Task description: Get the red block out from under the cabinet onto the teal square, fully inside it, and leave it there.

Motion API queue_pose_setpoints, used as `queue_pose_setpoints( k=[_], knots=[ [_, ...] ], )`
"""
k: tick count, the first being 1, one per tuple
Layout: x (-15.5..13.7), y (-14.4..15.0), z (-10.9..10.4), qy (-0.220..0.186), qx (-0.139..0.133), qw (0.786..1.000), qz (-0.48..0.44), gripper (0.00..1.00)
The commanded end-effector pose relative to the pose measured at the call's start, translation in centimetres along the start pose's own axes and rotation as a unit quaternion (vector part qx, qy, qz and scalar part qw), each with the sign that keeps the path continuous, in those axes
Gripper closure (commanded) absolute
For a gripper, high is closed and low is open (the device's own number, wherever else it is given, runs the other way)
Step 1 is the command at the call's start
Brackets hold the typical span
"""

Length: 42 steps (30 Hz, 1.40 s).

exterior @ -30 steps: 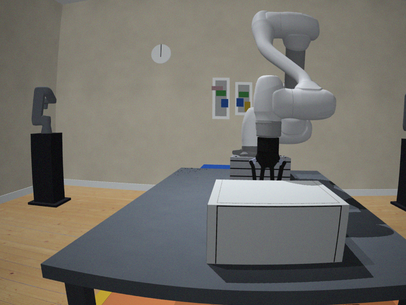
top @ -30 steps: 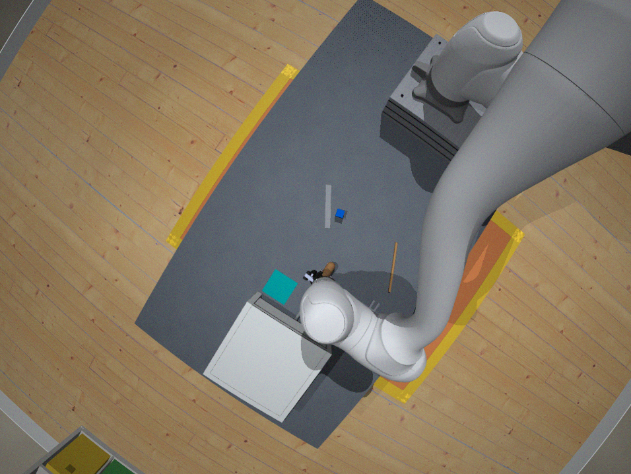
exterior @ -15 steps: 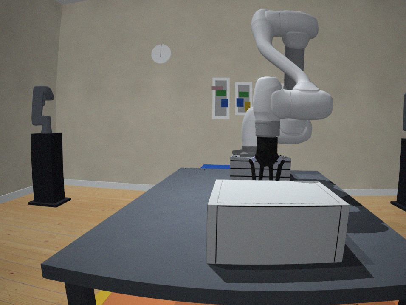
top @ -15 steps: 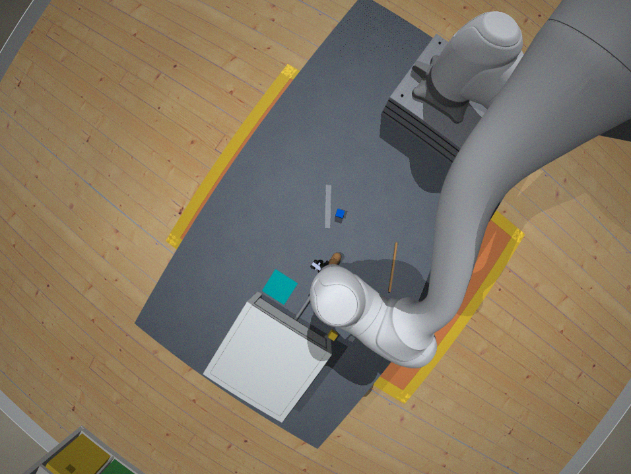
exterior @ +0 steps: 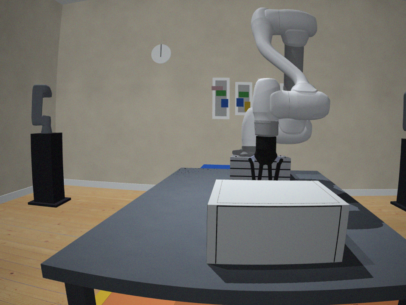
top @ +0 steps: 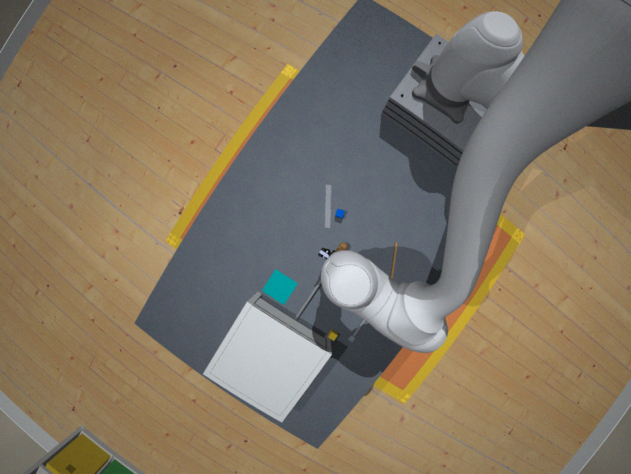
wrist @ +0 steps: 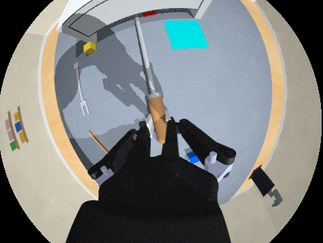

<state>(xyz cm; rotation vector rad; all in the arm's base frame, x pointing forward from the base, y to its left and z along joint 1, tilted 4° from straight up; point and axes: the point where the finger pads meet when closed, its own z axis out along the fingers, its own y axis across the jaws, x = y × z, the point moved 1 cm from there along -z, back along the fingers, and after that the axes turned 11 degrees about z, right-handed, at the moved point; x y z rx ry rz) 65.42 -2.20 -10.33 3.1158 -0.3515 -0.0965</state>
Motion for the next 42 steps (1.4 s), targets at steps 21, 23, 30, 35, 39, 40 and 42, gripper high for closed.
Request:
queue_pose_setpoints(
  k=[21,23,30,35,39,40,42],
  knots=[
    [-5.2,1.0,0.0,0.0,0.0,1.0,0.0,1.0],
    [-5.6,1.1,0.0,0.0,0.0,1.0,0.0,1.0],
    [-6.7,1.3,0.0,0.0,0.0,1.0,0.0,1.0],
    [-7.3,1.4,0.0,0.0,0.0,1.0,0.0,1.0],
    [-7.5,1.5,0.0,0.0,0.0,1.0,0.0,1.0],
    [-7.6,1.5,0.0,0.0,0.0,1.0,0.0,1.0],
    [-7.8,1.5,0.0,0.0,0.0,1.0,0.0,1.0]
  ],
)
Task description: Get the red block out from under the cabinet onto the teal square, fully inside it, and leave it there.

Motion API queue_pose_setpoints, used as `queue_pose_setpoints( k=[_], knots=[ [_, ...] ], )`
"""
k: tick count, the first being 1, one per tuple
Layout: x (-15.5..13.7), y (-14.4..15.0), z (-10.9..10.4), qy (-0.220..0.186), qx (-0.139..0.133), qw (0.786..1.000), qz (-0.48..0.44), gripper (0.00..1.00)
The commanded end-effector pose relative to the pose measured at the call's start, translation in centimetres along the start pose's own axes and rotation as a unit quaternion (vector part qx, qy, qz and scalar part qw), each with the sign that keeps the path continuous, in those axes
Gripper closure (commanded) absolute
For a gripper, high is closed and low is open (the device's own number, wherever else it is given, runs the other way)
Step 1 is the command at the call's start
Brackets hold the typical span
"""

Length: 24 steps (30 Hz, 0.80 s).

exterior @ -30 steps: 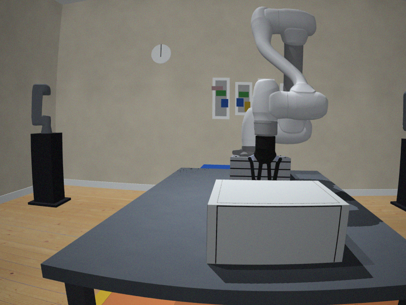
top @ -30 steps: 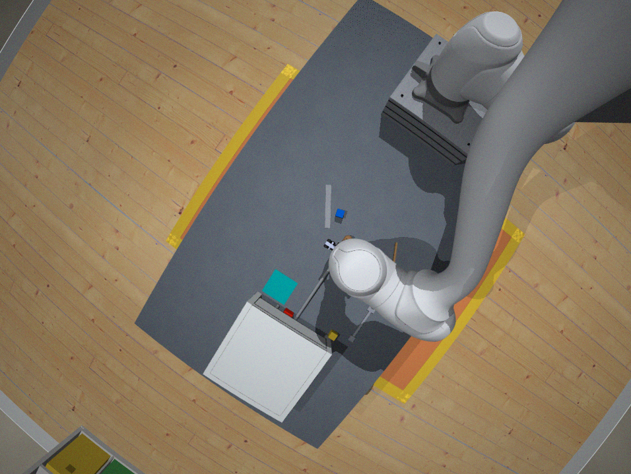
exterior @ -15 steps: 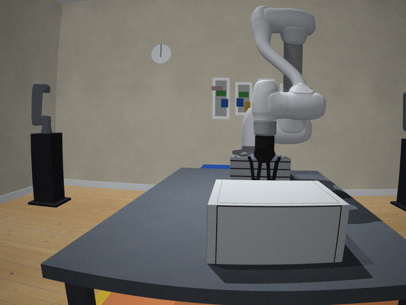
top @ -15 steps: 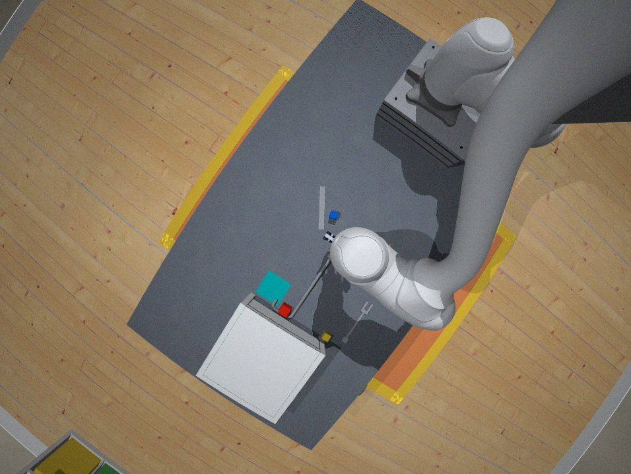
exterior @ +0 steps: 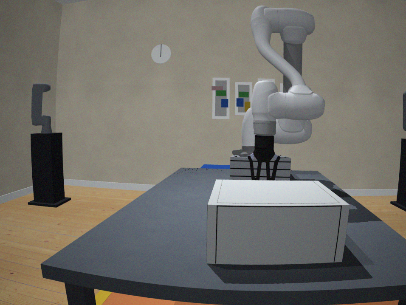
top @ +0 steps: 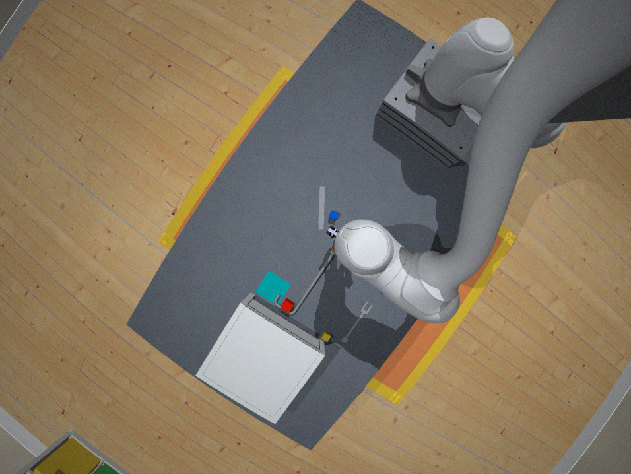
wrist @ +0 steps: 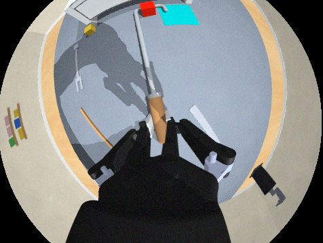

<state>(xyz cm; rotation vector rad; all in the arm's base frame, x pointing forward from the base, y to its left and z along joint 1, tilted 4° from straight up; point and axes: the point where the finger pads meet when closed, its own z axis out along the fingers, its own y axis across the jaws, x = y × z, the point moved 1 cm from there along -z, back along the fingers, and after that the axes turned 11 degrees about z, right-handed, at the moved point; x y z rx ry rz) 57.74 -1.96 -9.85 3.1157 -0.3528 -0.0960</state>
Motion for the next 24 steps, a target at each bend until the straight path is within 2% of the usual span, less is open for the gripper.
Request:
queue_pose_setpoints(
  k=[1,24],
  knots=[
    [-0.27,0.05,-0.01,0.0,0.0,1.0,0.0,1.0],
    [-0.61,0.11,-0.01,0.0,0.0,1.0,0.0,1.0]
  ],
)
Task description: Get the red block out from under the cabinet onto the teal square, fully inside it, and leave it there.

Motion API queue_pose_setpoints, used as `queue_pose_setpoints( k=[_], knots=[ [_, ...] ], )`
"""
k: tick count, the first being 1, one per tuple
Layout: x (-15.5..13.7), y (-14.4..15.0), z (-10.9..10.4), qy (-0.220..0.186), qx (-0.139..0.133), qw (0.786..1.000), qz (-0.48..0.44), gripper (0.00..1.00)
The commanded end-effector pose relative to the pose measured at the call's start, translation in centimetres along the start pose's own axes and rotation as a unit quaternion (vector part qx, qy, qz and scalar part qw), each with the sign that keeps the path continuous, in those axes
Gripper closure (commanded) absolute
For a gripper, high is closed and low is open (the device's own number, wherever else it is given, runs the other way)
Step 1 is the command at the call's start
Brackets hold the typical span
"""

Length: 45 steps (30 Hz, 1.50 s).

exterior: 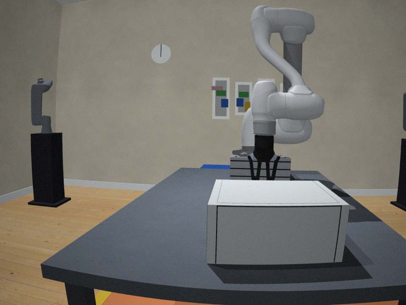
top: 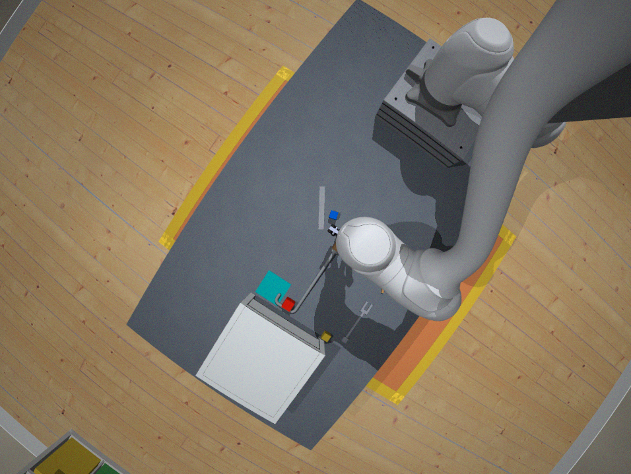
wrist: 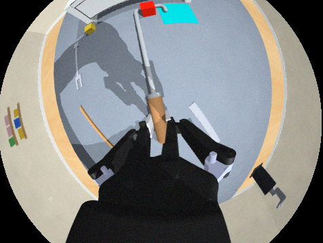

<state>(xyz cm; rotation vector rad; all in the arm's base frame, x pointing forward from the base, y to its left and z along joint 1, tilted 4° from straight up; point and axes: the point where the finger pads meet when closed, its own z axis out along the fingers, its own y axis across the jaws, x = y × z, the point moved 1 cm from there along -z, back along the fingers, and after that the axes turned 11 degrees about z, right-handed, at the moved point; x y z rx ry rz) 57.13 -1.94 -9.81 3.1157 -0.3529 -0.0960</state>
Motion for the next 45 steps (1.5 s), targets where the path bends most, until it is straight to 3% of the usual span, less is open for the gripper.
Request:
queue_pose_setpoints(
  k=[1,45],
  knots=[
    [0.0,-0.01,-0.01,0.0,0.0,1.0,0.0,1.0],
    [0.01,0.36,-0.01,0.0,0.0,1.0,0.0,1.0]
  ],
)
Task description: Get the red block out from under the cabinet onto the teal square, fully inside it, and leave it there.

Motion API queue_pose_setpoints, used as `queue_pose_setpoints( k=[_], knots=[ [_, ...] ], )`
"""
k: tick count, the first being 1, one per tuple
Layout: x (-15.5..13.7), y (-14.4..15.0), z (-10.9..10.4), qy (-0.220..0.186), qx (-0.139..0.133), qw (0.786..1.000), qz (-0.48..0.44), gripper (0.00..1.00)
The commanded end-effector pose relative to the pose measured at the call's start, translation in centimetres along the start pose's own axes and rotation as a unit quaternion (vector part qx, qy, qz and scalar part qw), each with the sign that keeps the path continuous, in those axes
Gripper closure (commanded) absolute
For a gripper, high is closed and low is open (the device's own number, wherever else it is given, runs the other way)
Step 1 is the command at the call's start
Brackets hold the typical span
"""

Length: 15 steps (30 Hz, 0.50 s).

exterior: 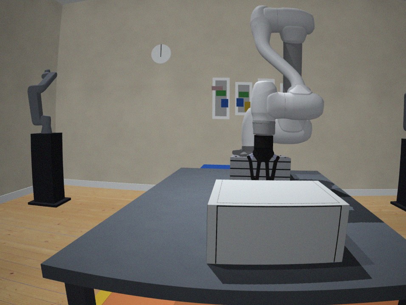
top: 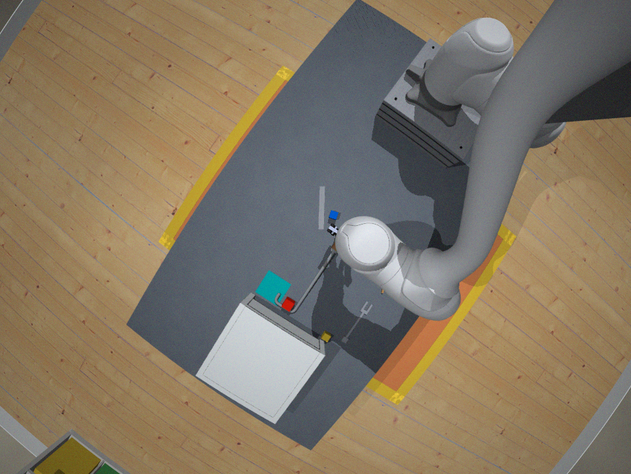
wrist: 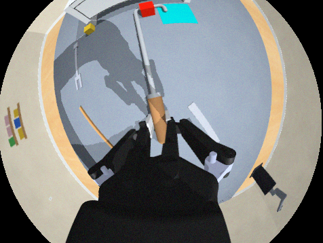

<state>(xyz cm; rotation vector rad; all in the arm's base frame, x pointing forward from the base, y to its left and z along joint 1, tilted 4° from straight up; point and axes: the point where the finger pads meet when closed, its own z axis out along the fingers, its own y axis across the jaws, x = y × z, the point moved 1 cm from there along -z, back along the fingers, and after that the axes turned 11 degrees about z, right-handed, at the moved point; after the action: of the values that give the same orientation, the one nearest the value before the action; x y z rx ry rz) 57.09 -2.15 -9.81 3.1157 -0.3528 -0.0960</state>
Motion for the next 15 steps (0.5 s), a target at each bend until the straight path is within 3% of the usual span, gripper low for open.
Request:
queue_pose_setpoints(
  k=[1,15],
  knots=[
    [0.0,0.2,0.0,0.0,0.0,1.0,0.0,1.0],
    [0.1,1.7,0.0,0.0,0.0,1.0,0.0,1.0]
  ],
)
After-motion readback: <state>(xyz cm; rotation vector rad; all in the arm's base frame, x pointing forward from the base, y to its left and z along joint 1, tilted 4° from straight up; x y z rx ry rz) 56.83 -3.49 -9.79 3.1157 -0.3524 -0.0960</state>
